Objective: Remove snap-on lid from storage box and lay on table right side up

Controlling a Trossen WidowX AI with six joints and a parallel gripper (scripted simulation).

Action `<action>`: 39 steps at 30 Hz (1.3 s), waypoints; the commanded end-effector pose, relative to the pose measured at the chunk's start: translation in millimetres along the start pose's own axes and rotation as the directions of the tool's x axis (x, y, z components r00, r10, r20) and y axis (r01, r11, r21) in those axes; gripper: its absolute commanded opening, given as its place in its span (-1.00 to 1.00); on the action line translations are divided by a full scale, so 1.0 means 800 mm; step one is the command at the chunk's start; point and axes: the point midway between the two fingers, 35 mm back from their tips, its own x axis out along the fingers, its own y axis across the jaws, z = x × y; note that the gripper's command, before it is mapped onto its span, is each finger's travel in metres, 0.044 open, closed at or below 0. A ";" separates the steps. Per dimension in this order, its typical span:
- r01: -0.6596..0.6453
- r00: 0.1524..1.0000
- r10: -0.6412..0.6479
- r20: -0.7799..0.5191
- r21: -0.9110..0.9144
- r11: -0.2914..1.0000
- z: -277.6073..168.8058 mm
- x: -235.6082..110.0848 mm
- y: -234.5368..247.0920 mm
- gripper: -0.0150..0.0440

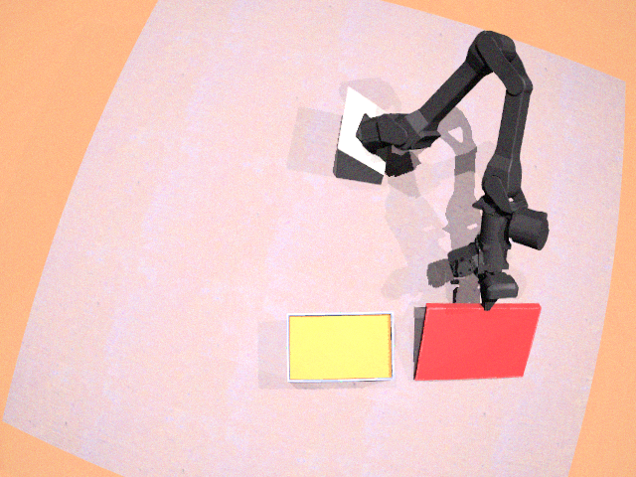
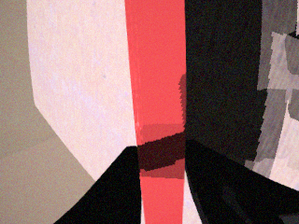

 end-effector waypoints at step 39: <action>0.023 1.000 -0.023 0.004 0.000 1.000 0.004 0.029 -0.043 -0.49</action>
